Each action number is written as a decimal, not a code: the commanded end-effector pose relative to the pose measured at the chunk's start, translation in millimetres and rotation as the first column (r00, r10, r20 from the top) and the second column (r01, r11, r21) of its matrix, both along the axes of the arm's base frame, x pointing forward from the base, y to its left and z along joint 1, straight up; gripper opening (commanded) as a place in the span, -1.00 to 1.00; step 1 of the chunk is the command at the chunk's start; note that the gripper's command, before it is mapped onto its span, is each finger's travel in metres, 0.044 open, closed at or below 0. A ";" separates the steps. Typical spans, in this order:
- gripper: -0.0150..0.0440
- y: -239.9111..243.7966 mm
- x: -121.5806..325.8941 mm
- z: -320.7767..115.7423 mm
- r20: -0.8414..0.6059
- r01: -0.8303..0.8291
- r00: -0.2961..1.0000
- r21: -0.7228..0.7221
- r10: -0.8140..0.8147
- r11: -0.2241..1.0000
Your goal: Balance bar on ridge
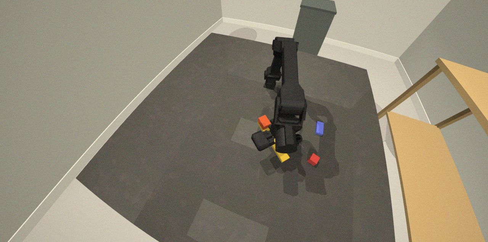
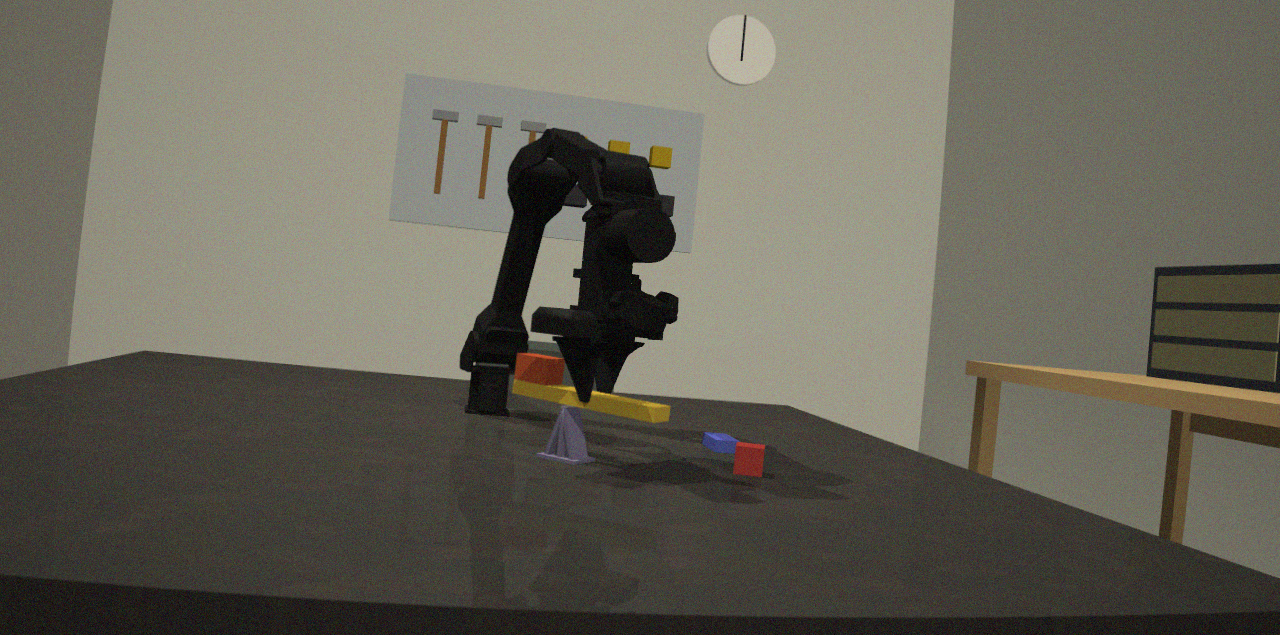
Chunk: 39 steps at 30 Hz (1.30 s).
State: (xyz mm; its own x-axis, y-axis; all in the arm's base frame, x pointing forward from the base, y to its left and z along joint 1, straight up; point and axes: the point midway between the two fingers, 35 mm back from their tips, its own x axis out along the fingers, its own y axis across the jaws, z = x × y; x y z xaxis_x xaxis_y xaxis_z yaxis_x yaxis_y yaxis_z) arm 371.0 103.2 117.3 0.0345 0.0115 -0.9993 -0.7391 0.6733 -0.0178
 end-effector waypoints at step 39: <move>1.00 0.1 0.3 2.1 0.002 0.000 1.000 0.000 0.000 1.000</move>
State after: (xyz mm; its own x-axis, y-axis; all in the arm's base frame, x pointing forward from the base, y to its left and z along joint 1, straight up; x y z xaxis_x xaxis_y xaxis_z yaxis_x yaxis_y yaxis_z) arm 370.9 103.3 117.4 0.0341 0.0120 -0.9993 -0.7390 0.6735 -0.0171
